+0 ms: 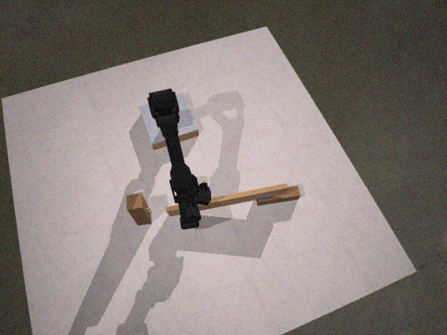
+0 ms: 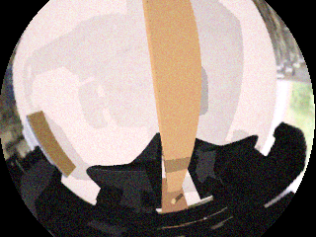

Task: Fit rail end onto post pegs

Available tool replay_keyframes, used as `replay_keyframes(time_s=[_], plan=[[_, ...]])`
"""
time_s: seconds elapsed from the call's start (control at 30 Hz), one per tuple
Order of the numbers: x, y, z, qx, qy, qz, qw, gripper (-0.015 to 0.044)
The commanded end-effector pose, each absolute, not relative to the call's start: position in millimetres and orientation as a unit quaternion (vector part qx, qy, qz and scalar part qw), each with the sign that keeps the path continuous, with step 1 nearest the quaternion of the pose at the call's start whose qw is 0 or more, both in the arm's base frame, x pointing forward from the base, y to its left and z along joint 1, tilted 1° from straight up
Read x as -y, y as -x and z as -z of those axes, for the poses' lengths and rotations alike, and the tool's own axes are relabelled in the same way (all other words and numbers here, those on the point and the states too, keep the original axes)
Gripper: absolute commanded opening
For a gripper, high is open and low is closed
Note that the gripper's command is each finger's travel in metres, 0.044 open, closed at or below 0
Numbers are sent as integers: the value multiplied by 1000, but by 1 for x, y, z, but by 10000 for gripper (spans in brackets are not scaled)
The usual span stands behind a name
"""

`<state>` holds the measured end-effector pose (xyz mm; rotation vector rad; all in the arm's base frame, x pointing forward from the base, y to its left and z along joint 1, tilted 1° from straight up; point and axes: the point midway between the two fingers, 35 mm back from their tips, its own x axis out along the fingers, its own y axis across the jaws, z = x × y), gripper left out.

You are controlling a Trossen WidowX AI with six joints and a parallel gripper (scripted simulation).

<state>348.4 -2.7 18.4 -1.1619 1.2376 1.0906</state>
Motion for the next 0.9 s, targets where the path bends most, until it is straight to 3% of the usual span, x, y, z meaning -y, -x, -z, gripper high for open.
replay_keyframes(time_s=[0.0,0.87], plan=[[2,-348,-18,-518,487,-459,533,0],[3,-350,-32,-518,487,-459,533,0]])
